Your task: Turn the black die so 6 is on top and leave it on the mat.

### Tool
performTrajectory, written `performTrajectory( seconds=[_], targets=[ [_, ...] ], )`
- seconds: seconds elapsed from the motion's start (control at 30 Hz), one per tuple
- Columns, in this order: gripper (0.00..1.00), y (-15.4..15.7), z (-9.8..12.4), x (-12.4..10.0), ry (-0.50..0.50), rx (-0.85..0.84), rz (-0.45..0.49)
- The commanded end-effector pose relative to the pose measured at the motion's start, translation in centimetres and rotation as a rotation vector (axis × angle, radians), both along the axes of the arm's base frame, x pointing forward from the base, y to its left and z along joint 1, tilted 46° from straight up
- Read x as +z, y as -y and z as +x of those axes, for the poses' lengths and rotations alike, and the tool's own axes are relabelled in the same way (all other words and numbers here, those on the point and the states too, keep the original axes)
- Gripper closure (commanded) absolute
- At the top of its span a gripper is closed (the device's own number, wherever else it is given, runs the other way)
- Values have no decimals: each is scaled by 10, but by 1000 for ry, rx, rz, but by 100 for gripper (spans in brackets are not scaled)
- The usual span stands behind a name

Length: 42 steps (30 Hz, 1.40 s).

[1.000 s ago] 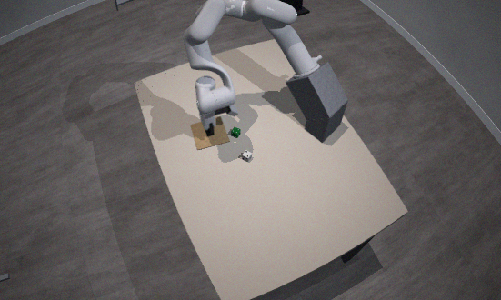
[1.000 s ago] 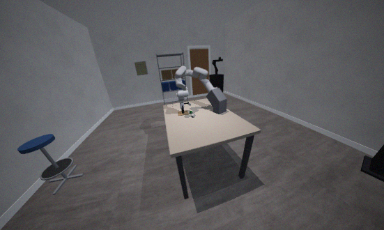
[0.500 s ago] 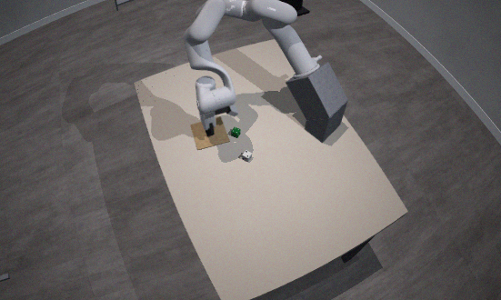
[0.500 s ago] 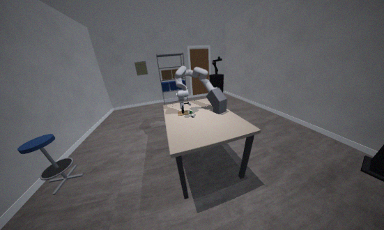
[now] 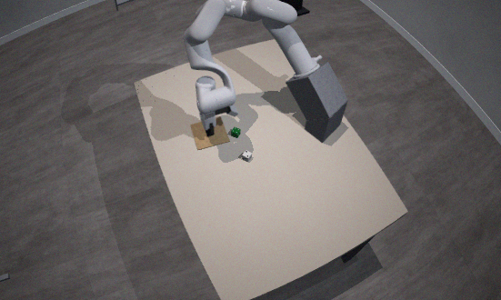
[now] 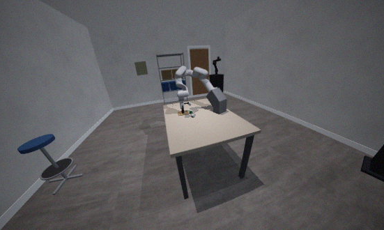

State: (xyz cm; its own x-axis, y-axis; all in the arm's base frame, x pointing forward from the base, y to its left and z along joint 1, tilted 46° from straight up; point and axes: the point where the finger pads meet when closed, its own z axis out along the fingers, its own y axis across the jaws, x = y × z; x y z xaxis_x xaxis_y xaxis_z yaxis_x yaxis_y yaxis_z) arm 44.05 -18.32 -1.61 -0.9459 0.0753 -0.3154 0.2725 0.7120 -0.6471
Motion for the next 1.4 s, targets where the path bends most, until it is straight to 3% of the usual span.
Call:
performTrajectory(
  seconds=[0.0,1.37],
  targets=[
    [73,-1,1,1,2,1,0],
    [73,2,2,-2,2,1,0]
  ],
)
